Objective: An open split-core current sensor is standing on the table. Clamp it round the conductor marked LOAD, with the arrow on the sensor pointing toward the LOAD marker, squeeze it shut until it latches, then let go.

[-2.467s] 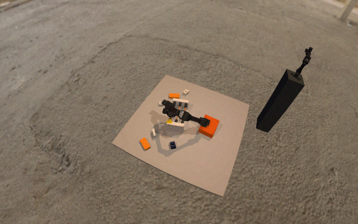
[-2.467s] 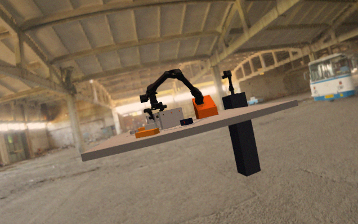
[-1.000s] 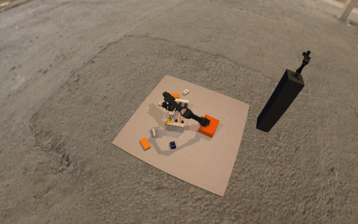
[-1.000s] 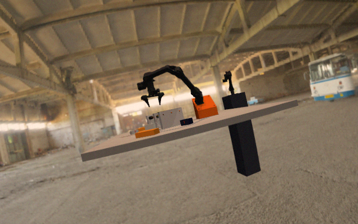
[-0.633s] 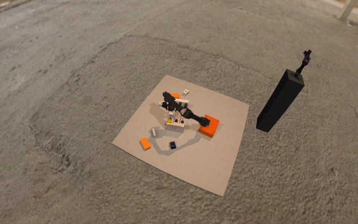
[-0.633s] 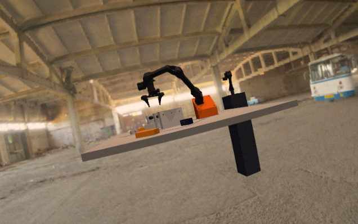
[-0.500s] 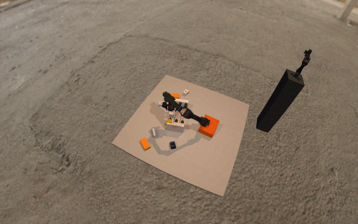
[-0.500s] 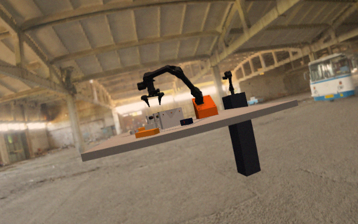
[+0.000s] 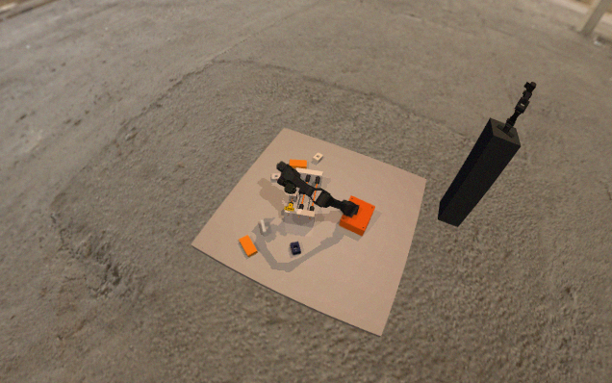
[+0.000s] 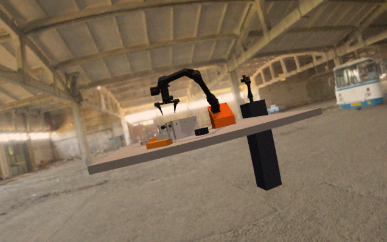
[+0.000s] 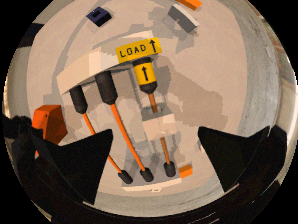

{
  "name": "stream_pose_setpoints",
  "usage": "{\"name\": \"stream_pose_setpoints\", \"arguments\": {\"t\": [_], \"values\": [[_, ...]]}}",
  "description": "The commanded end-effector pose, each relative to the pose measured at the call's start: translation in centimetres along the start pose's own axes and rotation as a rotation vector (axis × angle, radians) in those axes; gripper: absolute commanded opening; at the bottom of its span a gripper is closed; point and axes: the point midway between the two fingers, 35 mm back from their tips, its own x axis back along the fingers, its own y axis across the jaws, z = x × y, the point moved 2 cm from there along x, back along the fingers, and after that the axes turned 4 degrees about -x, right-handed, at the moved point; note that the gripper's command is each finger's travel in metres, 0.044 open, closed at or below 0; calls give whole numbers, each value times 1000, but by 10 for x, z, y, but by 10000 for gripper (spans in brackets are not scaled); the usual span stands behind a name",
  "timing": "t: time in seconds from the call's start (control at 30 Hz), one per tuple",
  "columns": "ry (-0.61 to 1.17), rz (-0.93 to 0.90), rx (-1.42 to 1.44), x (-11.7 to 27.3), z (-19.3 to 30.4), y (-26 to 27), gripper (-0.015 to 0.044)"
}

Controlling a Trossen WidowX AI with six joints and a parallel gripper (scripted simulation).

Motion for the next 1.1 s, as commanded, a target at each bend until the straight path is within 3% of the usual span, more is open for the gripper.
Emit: {"name": "stream_pose_setpoints", "arguments": {"t": [0.0,0.17,0.5,1.07], "values": [[128,100,-405,-1,-27,27,440],[160,259,-762,1,-45,50,440],[94,473,-1102,3,-59,77,440],[-279,731,-1691,6,-69,113,440]]}}
